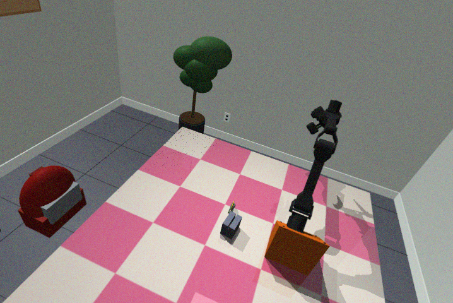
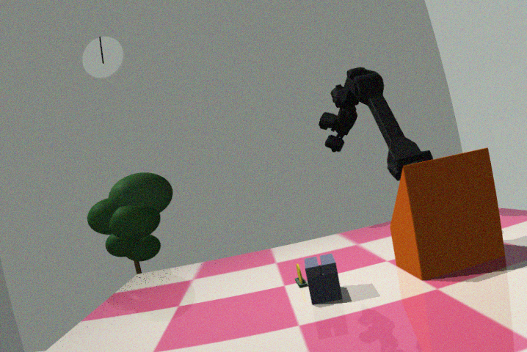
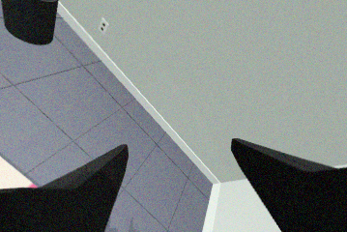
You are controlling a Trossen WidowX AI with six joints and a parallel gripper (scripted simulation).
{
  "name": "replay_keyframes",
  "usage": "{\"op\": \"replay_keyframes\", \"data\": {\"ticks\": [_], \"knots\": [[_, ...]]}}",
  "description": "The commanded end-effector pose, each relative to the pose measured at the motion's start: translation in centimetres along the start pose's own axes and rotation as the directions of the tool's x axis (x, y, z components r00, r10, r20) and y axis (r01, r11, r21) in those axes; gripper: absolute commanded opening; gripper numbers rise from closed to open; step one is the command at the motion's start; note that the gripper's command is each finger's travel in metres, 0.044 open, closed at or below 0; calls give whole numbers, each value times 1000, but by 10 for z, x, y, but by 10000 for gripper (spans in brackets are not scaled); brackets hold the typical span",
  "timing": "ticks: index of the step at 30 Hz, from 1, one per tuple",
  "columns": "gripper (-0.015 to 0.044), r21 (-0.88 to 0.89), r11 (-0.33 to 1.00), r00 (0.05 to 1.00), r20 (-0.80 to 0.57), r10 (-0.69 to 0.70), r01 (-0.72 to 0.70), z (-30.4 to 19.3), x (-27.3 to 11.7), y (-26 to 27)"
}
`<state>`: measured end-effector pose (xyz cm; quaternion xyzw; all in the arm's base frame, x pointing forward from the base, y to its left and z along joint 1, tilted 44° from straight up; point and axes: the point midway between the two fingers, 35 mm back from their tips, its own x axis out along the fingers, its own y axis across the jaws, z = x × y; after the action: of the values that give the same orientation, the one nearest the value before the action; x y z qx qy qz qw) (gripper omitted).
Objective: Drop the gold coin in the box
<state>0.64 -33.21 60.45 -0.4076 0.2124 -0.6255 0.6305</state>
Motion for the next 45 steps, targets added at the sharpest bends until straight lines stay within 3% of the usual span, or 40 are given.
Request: {"op": "replay_keyframes", "data": {"ticks": [1,5,9,18,27,31,37,41,45], "knots": [[374,0,1000,1000,0,3,-3,0,1,1],[269,5,997,997,-5,71,-71,-1,12,30],[164,0,978,978,-11,209,-209,2,27,91],[161,-144,829,841,-107,531,-541,9,25,254],[161,-361,556,647,-220,730,-749,17,-37,395],[161,-444,444,587,-264,765,-778,18,-64,429],[161,-663,98,457,-394,797,-742,15,-144,501],[161,-773,-147,414,-478,775,-617,7,-201,534],[161,-827,-399,419,-549,723,-395,-4,-263,560]]}}
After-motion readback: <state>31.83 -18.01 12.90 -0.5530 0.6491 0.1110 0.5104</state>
